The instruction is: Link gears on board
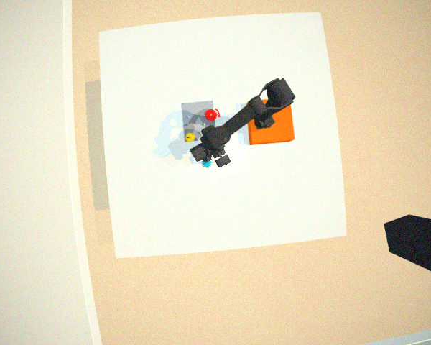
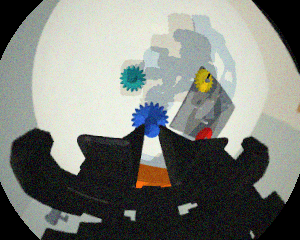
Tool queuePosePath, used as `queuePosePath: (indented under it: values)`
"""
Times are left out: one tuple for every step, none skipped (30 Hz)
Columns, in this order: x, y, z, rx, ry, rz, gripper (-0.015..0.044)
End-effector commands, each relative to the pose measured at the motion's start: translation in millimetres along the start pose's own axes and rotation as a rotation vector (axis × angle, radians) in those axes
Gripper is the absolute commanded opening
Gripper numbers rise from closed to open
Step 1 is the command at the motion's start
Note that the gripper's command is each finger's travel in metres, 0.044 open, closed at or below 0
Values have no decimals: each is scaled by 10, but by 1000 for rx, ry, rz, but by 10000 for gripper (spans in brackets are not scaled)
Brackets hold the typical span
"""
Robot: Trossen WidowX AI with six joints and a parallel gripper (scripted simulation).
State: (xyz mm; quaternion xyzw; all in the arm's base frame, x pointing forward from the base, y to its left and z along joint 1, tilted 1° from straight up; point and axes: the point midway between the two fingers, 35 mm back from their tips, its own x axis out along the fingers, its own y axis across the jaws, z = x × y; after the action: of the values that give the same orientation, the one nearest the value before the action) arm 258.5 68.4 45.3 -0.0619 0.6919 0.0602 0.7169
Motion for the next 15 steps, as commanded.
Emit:
queuePosePath:
  values:
    - [-102,-8,21,-5,-6,-1,0]
    - [-129,-9,23,-5,-6,-1,0]
    - [-155,-11,25,-5,-7,-1,0]
    - [-181,-13,26,-5,-7,-1,0]
    - [-208,-15,27,-5,-7,-1,0]
    - [-234,-17,28,-5,-7,-1,0]
    - [-261,-19,28,-5,-7,-1,0]
    - [-288,-21,28,-5,-7,-1,0]
    - [-314,-24,28,-5,-7,-1,0]
    - [-341,-26,28,-5,-7,-1,0]
    - [-368,-28,27,-5,-7,-1,0]
    - [-395,-30,26,-5,-7,-1,0]
    - [-422,-32,24,-5,-7,-1,0]
    - [-449,-34,23,-5,-7,-1,0]
    - [-476,-37,21,-5,-7,-1,0]
